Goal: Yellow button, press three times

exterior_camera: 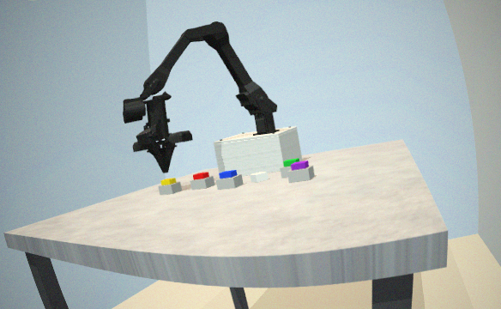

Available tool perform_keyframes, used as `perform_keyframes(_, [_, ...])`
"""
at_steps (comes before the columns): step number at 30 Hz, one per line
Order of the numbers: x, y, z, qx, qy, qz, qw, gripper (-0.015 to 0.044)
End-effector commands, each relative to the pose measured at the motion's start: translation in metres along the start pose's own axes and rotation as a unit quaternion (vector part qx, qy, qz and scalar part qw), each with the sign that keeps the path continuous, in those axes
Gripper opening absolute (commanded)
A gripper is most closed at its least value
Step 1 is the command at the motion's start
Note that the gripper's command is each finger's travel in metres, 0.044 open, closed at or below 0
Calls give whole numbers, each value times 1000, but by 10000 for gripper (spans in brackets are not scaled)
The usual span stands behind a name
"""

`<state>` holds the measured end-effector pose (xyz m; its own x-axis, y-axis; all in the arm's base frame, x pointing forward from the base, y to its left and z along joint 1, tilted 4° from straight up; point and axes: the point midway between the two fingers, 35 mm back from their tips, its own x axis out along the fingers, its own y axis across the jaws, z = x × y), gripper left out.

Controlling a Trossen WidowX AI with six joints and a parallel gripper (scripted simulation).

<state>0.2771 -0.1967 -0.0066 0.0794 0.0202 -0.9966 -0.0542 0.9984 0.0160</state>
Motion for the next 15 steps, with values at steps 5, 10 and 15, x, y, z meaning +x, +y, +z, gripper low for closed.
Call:
perform_keyframes(5, [15,2,-2,-1,3,4,1000,20])
perform_keyframes(10, [24,2,-2,-1,3,4,1000,20])
perform_keyframes(15, [28,2,-2,-1,3,4,1000,20])
